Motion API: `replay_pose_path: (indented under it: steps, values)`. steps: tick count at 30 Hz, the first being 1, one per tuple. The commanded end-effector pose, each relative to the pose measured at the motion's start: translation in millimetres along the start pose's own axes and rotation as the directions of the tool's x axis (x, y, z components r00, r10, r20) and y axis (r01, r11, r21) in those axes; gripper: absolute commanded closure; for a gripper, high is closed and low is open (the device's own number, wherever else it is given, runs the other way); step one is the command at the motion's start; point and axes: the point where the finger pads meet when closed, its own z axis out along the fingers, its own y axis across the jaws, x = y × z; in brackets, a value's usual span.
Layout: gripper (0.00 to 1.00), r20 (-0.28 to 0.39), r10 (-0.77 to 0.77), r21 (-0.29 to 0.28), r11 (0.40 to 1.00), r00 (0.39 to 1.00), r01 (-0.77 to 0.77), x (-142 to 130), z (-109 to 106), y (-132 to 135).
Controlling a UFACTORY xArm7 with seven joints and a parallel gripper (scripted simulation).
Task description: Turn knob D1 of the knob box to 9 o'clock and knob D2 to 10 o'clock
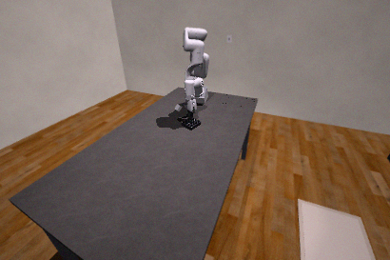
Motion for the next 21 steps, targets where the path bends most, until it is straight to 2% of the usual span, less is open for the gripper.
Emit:
replay_pose_path:
  steps: [1,11,12,21]
  values:
    - [0.92,-0.002,-0.003,0.002,1.0,1.0,0.003,0.6,-0.5,-0.8]
    - [0.92,-0.002,-0.003,0.002,1.0,1.0,0.003,0.6,-0.5,-0.8]
    - [0.81,-0.002,-0.003,0.002,1.0,1.0,0.003,0.6,-0.5,-0.8]
    - [0.81,-0.002,-0.003,0.002,1.0,1.0,0.003,0.6,-0.5,-0.8]
